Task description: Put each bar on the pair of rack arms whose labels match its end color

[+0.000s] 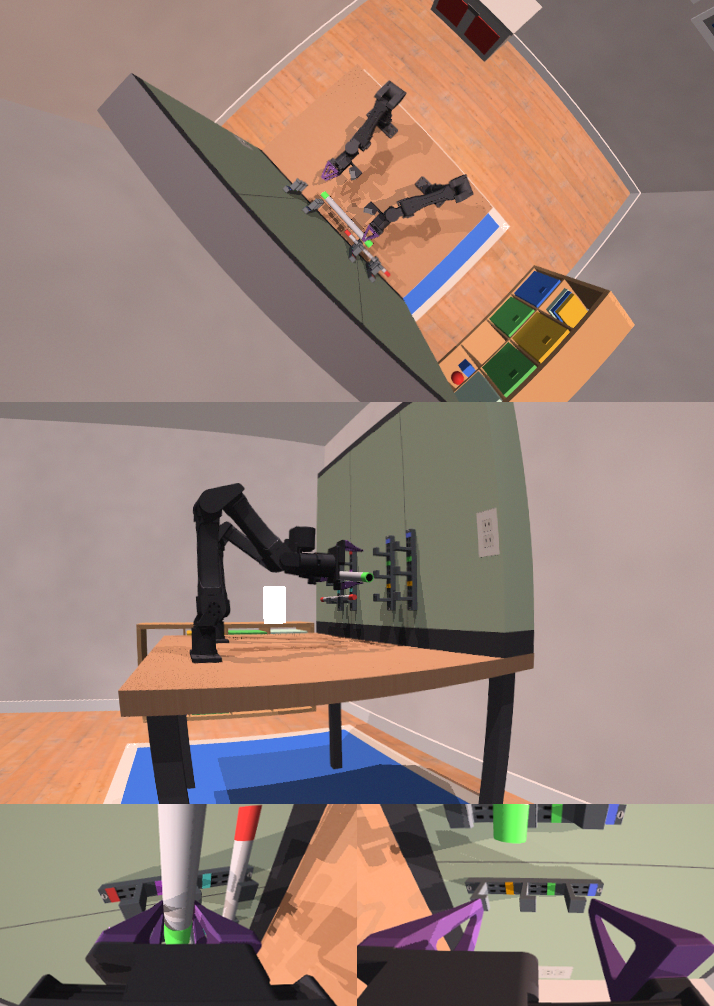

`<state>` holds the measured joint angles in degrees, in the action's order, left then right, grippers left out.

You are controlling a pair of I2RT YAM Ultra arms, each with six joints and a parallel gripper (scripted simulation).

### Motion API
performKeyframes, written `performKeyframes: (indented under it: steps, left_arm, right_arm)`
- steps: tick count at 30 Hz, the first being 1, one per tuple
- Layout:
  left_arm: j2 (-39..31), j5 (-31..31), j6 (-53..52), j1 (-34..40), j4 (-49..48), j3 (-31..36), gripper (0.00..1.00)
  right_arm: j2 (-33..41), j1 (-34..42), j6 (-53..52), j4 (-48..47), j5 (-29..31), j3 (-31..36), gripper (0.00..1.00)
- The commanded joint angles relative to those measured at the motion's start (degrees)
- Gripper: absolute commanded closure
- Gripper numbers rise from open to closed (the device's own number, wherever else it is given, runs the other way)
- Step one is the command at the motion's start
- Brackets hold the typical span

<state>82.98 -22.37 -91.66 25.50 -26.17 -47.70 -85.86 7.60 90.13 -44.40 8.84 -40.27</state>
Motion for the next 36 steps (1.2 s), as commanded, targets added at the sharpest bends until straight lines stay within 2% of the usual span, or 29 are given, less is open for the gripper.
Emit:
performKeyframes:
  steps: [1,36]
  left_arm:
    - [-0.55,-0.27,1.79,0.60,-5.55,-3.06,1.00]
    - [-0.79,-0.12,1.78,0.43,-6.43,-1.88,1.00]
  right_arm:
    - [-0.28,0.39,-0.13,-1.42,0.37,-0.02,0.00]
    - [-0.28,0.39,-0.13,-1.42,0.37,-0.02,0.00]
